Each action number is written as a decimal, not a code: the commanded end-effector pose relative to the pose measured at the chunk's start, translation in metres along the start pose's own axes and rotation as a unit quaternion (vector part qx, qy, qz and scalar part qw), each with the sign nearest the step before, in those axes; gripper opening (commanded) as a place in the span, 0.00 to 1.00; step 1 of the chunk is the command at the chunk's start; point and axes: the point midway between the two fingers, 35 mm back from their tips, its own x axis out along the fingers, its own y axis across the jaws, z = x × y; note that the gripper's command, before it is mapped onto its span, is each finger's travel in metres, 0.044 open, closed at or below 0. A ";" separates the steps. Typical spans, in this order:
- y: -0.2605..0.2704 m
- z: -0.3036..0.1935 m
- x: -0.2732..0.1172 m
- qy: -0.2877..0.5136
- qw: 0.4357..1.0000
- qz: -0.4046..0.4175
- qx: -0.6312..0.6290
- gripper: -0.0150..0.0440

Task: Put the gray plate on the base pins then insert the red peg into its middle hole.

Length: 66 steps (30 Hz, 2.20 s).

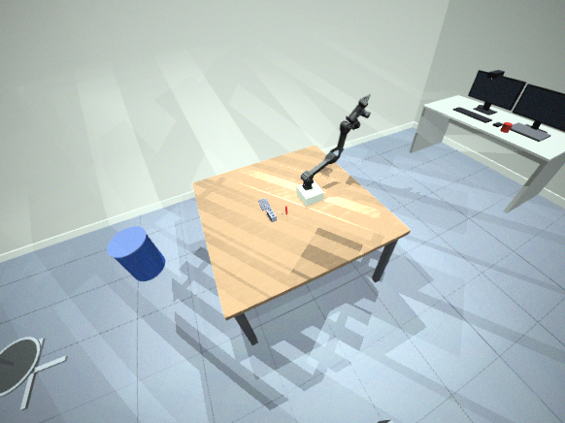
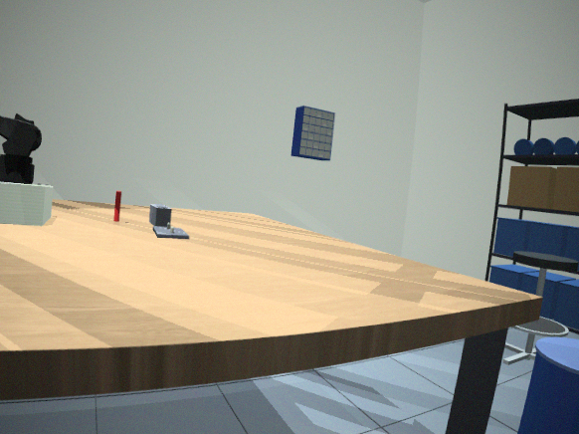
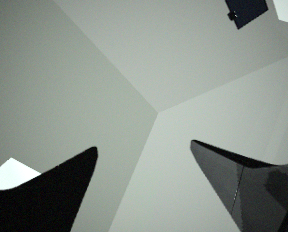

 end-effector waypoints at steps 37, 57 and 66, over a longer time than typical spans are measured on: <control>0.369 -0.252 -0.297 0.523 0.729 0.345 0.276 1.00; 0.431 -0.273 -0.566 0.813 0.396 0.277 0.324 1.00; 0.407 -0.253 -0.708 0.934 0.205 0.171 0.239 1.00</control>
